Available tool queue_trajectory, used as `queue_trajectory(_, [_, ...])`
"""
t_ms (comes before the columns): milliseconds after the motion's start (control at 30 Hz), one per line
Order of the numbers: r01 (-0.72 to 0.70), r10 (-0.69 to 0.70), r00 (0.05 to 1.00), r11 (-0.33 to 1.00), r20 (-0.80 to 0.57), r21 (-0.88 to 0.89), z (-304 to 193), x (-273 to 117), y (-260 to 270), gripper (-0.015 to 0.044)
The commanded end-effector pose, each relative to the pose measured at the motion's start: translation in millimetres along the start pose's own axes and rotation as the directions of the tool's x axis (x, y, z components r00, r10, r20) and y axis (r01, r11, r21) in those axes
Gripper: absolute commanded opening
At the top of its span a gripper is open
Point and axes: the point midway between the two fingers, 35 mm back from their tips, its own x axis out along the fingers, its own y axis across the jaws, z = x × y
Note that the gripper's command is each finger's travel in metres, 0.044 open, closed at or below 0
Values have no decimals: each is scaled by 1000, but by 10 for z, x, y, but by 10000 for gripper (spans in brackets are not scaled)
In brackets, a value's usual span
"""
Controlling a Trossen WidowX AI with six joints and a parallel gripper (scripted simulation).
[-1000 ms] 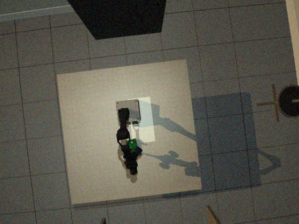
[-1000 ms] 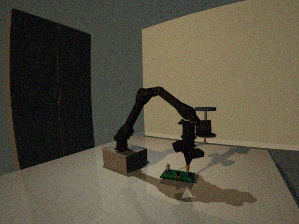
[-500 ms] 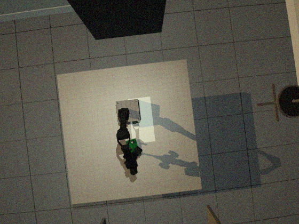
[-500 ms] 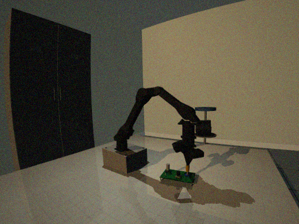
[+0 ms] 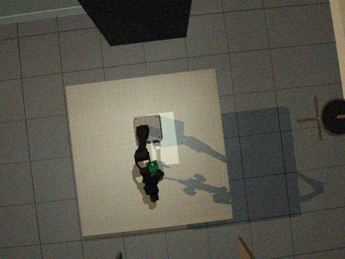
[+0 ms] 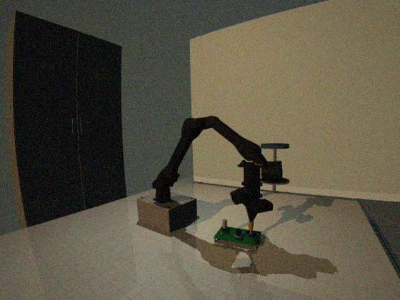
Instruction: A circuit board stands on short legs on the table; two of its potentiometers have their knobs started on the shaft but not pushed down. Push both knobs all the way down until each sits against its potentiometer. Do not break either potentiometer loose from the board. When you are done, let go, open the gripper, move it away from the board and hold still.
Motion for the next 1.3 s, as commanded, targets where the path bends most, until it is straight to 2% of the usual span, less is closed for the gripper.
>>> queue_trajectory(0, [1, -1, 1000, 1000, 7, 3, 1, 111, 5, 0])
queue_trajectory(1267, [1, -1, 1000, 1000, 7, 3, 3, 213, 5, 0])
